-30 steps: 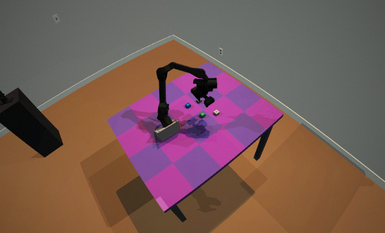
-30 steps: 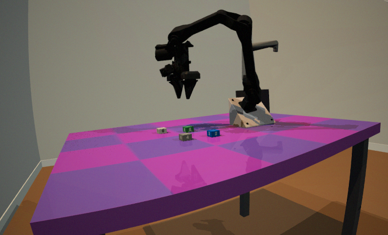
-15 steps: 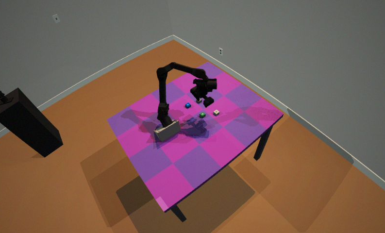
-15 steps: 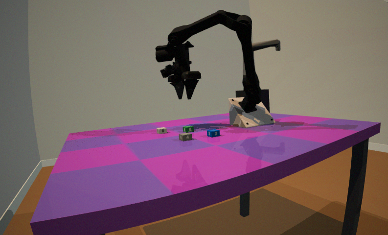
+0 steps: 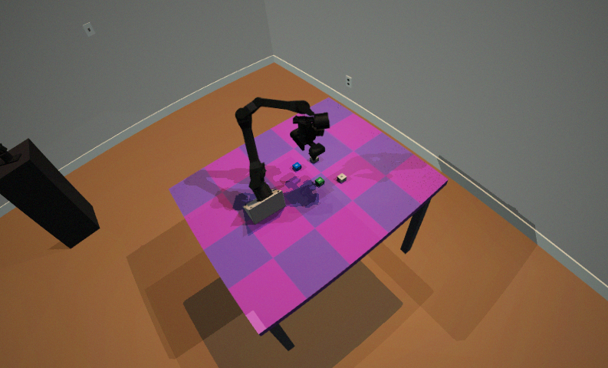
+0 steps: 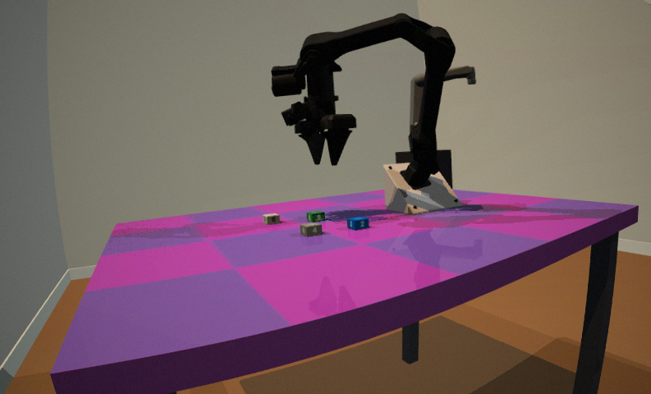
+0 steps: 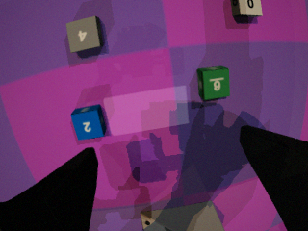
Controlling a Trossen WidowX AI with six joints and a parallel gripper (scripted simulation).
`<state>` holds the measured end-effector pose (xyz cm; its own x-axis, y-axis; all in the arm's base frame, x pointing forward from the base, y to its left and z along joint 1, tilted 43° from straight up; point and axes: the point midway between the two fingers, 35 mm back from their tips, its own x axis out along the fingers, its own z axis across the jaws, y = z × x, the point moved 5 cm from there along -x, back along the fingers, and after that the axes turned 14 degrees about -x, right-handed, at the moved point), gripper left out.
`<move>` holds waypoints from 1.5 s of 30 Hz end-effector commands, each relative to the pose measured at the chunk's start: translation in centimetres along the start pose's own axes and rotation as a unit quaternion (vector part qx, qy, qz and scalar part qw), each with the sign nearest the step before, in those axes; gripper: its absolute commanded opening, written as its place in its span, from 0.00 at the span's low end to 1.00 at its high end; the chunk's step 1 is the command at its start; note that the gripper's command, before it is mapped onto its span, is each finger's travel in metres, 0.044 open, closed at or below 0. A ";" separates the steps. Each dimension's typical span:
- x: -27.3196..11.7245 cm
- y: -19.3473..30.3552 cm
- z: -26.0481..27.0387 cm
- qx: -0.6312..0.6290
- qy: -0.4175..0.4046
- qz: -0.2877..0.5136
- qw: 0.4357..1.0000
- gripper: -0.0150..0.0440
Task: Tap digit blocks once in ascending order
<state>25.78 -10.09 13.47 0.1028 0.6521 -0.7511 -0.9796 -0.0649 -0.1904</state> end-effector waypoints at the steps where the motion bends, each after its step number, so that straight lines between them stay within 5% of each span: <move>1: 0.1 0.2 5.7 -0.005 -0.005 -0.002 1.000 0.93; 28: 0.2 0.5 8.8 -0.013 -0.013 -0.004 1.000 0.93; 37: 0.1 -8.1 5.0 -0.014 -0.012 -0.005 1.000 0.93; 45: 0.2 -8.7 4.6 -0.014 -0.012 -0.005 1.000 0.93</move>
<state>33.08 -5.81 17.85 0.1059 0.6700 -0.7347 -0.9726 -0.0841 -0.2169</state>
